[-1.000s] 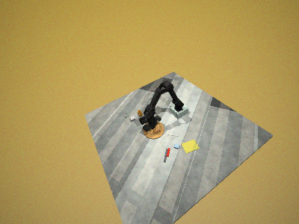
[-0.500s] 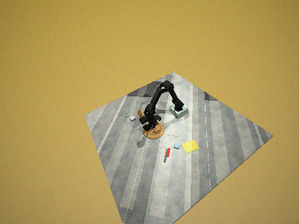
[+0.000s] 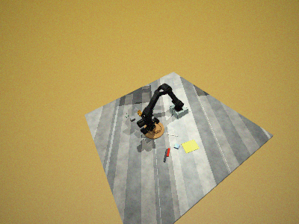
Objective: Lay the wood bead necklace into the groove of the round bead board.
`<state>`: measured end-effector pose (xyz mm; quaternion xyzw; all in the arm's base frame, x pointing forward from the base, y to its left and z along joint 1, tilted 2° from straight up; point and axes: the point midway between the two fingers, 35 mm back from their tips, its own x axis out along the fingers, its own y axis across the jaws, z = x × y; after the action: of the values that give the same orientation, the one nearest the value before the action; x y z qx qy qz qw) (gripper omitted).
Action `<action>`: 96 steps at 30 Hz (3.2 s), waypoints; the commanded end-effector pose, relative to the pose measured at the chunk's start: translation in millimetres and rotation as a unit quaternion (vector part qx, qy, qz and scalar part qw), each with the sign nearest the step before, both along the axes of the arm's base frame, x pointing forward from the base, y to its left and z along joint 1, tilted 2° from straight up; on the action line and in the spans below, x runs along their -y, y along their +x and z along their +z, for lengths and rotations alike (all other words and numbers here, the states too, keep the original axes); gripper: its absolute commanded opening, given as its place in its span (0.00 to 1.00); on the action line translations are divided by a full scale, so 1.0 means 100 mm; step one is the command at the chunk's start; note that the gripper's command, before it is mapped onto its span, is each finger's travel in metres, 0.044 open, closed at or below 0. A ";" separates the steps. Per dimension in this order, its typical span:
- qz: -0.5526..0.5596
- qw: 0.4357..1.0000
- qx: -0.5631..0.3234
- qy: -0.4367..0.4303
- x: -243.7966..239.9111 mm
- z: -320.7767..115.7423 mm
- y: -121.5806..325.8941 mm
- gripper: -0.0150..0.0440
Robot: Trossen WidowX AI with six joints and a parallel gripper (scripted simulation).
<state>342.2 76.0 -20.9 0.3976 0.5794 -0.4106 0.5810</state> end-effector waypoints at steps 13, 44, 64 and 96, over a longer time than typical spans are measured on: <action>-0.001 1.000 0.003 0.001 -0.21 0.00 0.25 0.25; 0.000 1.000 0.005 0.001 -0.21 -0.04 0.26 0.88; -0.001 1.000 0.003 0.001 -0.21 0.00 0.26 1.00; 0.485 0.875 -0.006 0.004 -0.08 0.14 0.00 0.47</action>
<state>359.6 92.3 -11.3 0.2477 0.6574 -0.2543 0.6646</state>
